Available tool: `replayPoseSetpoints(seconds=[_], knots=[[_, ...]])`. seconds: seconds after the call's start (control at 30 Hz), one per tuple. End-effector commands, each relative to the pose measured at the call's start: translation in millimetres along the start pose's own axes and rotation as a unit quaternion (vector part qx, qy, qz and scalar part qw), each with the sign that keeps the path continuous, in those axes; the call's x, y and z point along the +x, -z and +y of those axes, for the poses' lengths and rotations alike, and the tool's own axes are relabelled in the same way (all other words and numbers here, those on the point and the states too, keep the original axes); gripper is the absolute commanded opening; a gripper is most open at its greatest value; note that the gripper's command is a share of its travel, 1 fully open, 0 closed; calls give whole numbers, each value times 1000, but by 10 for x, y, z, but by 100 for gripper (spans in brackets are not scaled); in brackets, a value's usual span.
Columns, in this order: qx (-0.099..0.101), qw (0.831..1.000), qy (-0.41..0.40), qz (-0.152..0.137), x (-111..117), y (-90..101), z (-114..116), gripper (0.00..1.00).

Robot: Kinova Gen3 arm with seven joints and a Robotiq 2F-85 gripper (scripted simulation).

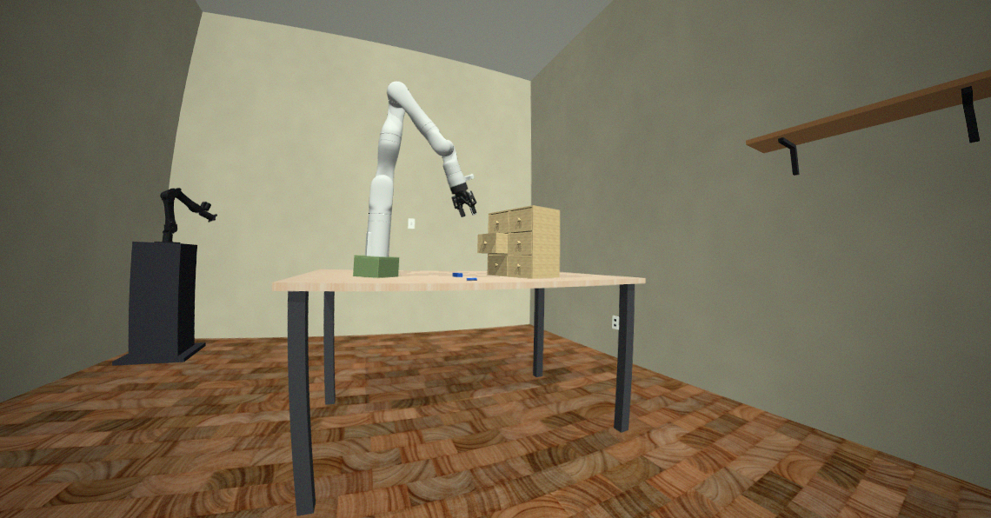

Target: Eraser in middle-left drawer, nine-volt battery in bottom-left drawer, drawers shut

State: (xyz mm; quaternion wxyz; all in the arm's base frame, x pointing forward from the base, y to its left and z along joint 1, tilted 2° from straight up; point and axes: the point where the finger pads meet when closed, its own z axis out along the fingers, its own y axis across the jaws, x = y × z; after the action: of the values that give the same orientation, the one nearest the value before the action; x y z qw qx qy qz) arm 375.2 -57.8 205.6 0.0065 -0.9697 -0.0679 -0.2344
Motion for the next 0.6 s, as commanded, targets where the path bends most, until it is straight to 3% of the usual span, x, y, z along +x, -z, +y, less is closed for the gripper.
replayPoseSetpoints(seconds=[0.0,0.57], knots=[[0,1000,2,-4,27,6,-13,100],[-2,998,2,-69,50,66,-13,100]])
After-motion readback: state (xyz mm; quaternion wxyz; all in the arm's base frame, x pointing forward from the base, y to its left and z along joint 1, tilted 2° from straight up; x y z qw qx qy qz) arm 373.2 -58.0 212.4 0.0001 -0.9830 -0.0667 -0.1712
